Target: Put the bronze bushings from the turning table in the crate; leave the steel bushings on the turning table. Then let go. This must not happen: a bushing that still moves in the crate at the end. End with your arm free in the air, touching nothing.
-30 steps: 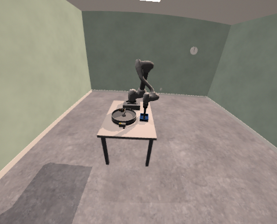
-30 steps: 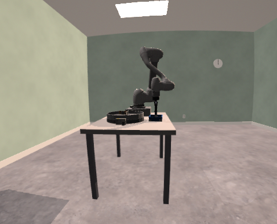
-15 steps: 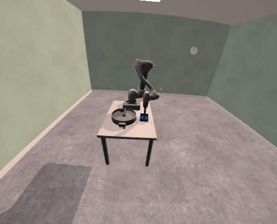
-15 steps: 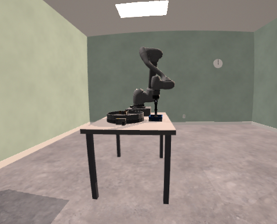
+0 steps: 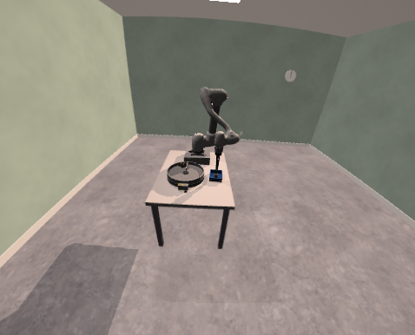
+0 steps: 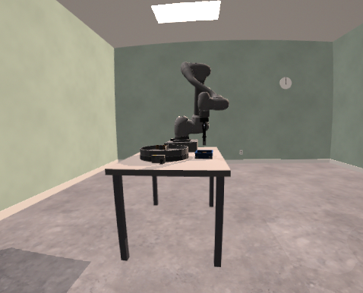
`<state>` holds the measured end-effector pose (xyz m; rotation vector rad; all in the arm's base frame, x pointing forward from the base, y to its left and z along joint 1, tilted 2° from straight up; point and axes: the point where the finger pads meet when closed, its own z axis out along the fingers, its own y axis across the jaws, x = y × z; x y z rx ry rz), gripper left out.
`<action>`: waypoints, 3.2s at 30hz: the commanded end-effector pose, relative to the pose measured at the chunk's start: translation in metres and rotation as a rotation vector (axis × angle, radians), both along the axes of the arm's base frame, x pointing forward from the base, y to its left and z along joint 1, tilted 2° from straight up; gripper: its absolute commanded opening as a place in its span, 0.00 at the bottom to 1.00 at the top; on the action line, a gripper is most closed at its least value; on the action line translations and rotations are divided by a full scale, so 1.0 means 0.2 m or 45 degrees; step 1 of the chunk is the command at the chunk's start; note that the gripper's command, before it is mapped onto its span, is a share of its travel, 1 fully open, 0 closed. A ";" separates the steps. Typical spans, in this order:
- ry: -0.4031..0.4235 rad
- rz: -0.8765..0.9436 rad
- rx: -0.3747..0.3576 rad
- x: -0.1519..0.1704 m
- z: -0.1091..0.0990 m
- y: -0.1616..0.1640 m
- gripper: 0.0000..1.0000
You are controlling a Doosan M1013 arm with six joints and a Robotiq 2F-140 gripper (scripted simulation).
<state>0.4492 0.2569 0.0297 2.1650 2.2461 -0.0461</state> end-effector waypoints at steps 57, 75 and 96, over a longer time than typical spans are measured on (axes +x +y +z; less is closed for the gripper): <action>0.000 0.000 0.000 0.00 0.06 0.00 0.10; 0.000 0.000 0.000 0.00 0.06 0.00 0.10; -0.003 -0.087 0.000 -0.11 0.07 -0.39 0.10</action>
